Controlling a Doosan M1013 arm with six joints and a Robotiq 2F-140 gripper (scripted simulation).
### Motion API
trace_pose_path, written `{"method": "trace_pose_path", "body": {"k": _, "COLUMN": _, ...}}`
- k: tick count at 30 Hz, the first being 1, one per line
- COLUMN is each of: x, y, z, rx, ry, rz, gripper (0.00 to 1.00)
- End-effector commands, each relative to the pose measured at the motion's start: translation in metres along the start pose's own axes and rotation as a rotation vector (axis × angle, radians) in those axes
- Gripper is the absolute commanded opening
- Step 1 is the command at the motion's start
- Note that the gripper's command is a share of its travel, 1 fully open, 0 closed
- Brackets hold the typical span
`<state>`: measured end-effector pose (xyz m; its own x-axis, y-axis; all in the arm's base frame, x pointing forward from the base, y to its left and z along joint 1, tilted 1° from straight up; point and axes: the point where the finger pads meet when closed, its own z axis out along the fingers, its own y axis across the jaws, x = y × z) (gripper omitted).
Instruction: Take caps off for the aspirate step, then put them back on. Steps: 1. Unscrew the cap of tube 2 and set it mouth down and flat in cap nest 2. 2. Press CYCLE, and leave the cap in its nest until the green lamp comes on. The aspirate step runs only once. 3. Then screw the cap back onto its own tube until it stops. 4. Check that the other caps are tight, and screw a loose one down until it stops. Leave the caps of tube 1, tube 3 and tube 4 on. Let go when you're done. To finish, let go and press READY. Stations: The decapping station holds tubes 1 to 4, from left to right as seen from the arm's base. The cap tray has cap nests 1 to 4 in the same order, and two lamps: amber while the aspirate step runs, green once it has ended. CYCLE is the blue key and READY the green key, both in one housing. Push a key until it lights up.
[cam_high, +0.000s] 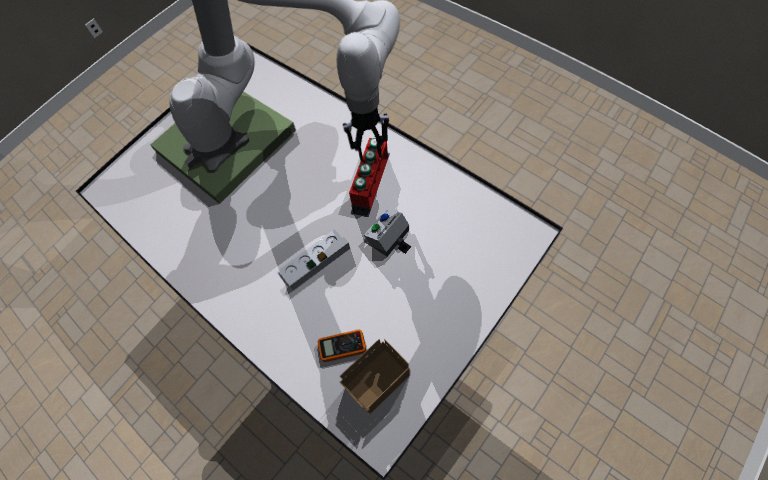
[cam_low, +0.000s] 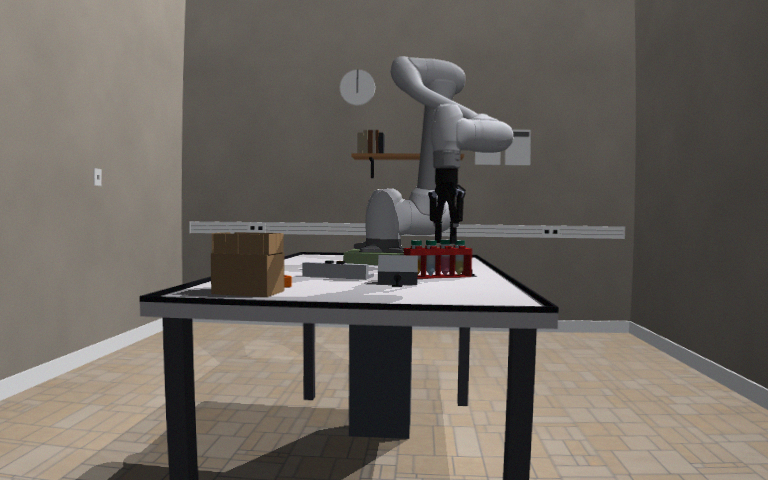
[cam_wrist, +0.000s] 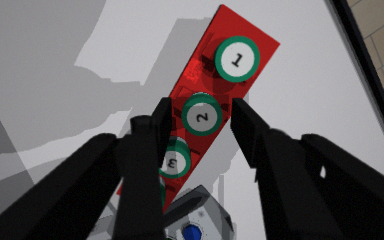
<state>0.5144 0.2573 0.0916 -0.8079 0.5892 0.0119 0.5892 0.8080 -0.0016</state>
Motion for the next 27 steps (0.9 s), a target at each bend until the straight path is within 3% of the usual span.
{"method": "trace_pose_path", "body": {"k": 1, "x": -0.0002, "y": 0.0004, "z": -0.0006, "rx": -0.001, "ry": 0.001, "rz": -0.001, "gripper": 0.41}}
{"method": "trace_pose_path", "body": {"k": 6, "x": -0.0001, "y": 0.0004, "z": -0.0006, "rx": -0.001, "ry": 0.000, "rz": 0.000, "gripper": 0.41}}
{"method": "trace_pose_path", "body": {"k": 10, "x": -0.0002, "y": 0.0004, "z": -0.0006, "rx": -0.001, "ry": 0.001, "rz": 0.306, "gripper": 0.41}}
{"method": "trace_pose_path", "body": {"k": 21, "x": -0.0002, "y": 0.0004, "z": -0.0006, "rx": -0.002, "ry": 0.003, "rz": 0.786, "gripper": 0.41}}
{"method": "trace_pose_path", "body": {"k": 23, "x": -0.0002, "y": 0.0004, "z": -0.0006, "rx": -0.002, "ry": 0.003, "rz": 0.786, "gripper": 0.41}}
{"method": "trace_pose_path", "body": {"k": 27, "x": -0.0002, "y": 0.0004, "z": -0.0006, "rx": -0.002, "ry": 0.003, "rz": 1.030, "gripper": 0.41}}
